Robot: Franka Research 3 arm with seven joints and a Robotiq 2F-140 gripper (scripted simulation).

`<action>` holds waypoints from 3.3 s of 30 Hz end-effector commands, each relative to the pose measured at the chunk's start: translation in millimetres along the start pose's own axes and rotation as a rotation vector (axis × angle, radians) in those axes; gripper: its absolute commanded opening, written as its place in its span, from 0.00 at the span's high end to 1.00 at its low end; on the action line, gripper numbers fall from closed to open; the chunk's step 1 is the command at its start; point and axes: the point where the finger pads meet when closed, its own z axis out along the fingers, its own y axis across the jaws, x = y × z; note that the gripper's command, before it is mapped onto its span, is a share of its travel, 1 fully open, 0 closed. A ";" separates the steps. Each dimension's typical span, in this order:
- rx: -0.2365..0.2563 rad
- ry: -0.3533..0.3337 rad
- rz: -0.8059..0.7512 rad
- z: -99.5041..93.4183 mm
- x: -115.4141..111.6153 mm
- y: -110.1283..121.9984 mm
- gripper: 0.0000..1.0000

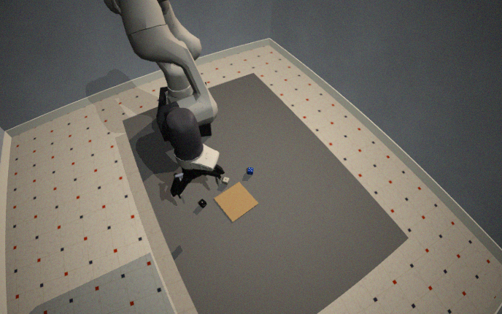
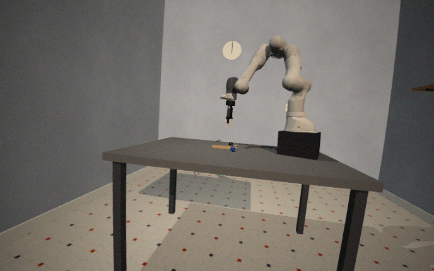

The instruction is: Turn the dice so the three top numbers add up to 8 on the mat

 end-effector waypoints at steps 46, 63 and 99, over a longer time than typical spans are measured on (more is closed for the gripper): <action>0.000 0.000 -0.006 90.8 -0.1 -1.6 0.00; 0.000 0.000 -0.006 90.8 -0.1 -1.6 0.00; 0.000 0.000 -0.006 90.7 -51.6 -140.8 0.00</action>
